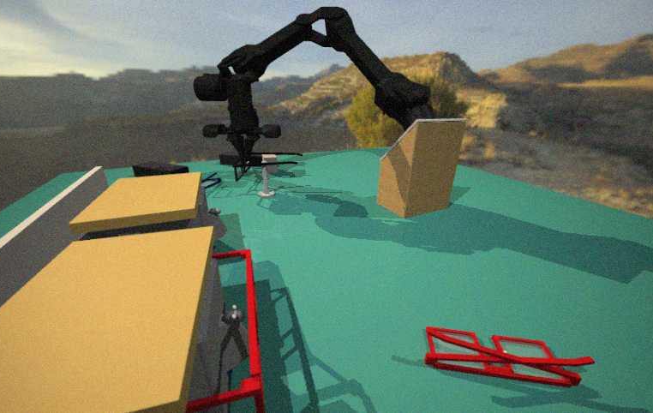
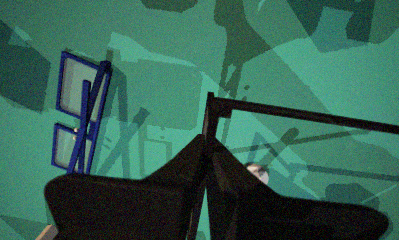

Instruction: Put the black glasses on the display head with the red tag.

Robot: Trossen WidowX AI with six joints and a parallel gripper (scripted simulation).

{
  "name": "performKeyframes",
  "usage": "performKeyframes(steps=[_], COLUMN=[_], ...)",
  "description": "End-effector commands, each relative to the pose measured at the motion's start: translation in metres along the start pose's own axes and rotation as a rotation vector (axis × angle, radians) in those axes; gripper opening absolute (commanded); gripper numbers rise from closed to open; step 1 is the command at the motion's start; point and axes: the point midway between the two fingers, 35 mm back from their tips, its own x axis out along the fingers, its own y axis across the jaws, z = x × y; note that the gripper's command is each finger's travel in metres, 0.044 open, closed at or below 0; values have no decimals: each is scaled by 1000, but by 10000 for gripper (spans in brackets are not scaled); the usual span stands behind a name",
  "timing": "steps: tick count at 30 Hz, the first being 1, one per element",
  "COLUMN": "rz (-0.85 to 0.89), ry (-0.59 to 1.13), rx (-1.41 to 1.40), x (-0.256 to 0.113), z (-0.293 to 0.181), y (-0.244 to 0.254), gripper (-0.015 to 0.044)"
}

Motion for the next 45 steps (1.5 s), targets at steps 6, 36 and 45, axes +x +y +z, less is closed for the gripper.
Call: performKeyframes(steps=[6, 36, 45], rz=[0, 0, 0], ry=[3, 2, 2], rx=[-2, -2, -2], x=[1, 0, 0], z=[6, 20, 18], y=[3, 7, 7], gripper=[0, 0, 0])
